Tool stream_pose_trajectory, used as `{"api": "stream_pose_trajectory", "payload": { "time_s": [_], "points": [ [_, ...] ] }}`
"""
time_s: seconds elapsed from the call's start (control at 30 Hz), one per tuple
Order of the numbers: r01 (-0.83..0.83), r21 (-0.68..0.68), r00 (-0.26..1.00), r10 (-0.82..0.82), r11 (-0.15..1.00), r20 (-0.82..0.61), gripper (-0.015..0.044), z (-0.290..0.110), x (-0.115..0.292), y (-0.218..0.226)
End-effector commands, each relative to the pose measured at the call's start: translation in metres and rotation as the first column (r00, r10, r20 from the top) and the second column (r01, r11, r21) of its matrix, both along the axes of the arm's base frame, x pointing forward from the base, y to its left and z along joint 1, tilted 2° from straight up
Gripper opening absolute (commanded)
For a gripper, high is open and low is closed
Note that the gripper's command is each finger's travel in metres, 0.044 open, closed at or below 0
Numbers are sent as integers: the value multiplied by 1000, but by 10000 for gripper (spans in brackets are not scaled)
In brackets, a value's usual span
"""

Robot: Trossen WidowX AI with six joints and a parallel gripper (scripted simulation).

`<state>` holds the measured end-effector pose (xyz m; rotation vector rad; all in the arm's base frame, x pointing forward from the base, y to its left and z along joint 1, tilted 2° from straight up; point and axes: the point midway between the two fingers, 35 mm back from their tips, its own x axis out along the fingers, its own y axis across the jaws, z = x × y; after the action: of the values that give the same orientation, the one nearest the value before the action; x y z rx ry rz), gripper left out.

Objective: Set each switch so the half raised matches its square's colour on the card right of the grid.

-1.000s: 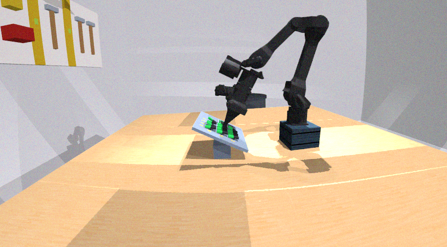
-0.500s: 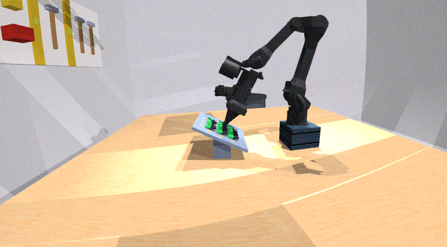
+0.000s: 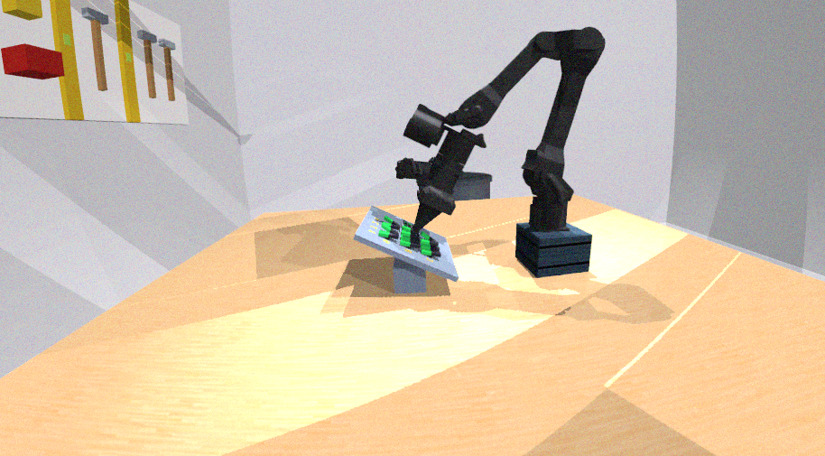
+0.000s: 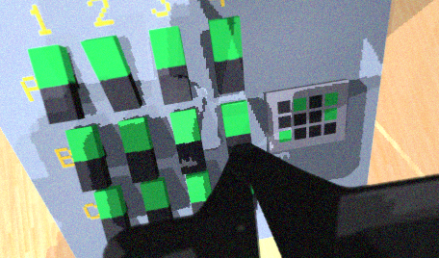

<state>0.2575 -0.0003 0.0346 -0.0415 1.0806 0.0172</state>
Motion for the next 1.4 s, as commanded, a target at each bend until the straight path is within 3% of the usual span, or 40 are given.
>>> {"api": "stream_pose_trajectory", "payload": {
  "time_s": [0.0,0.47,0.7,0.9,1.37],
  "points": [
    [-7,3,1000,7,1000,1,0,-1,0,1],
    [-7,3,1000,7,1000,1,0,-2,1,1],
    [-6,2,1000,6,1000,-26,0,55,-26,1],
    [-7,2,1000,7,1000,-28,0,56,-28,2],
    [-7,11,999,7,1000,-31,0,37,-66,81]
  ]
}}
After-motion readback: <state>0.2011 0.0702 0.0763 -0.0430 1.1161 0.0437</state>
